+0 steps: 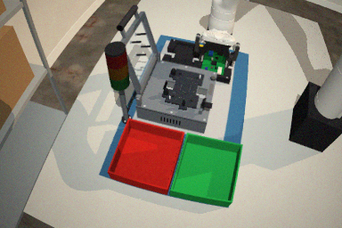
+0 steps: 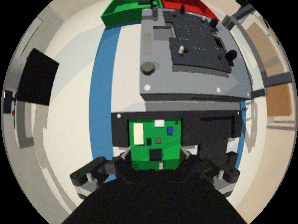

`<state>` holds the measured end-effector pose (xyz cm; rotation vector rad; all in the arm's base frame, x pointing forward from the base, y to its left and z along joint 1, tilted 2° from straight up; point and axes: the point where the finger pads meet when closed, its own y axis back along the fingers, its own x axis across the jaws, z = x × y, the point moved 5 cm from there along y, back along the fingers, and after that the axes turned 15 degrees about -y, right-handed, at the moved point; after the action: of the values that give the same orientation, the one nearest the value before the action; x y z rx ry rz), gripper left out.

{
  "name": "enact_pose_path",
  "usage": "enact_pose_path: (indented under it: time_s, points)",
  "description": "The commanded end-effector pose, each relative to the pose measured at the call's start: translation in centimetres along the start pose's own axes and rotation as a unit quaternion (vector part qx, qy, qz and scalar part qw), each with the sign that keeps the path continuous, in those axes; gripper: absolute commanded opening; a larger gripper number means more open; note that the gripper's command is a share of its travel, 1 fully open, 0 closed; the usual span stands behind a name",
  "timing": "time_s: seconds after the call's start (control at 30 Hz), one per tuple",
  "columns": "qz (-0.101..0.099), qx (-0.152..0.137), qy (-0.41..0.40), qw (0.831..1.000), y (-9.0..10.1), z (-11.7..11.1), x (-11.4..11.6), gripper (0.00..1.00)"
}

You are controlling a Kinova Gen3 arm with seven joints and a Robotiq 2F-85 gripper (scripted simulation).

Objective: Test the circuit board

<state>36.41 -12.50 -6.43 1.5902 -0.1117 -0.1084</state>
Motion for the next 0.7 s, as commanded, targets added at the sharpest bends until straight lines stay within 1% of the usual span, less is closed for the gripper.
enact_pose_path:
  time_s: [0.0, 0.17, 0.2, 0.67]
  points:
    - [-0.001, 0.0, -0.003, 1.0, -0.1, 0.1, -0.23, 0.8]
    - [-0.001, 0.0, -0.003, 1.0, -0.1, 0.1, -0.23, 0.8]
    - [-0.001, 0.0, -0.003, 1.0, -0.1, 0.1, -0.23, 0.77]
    - [0.0, 0.0, -0.003, 1.0, -0.1, 0.11, -0.2, 0.77]
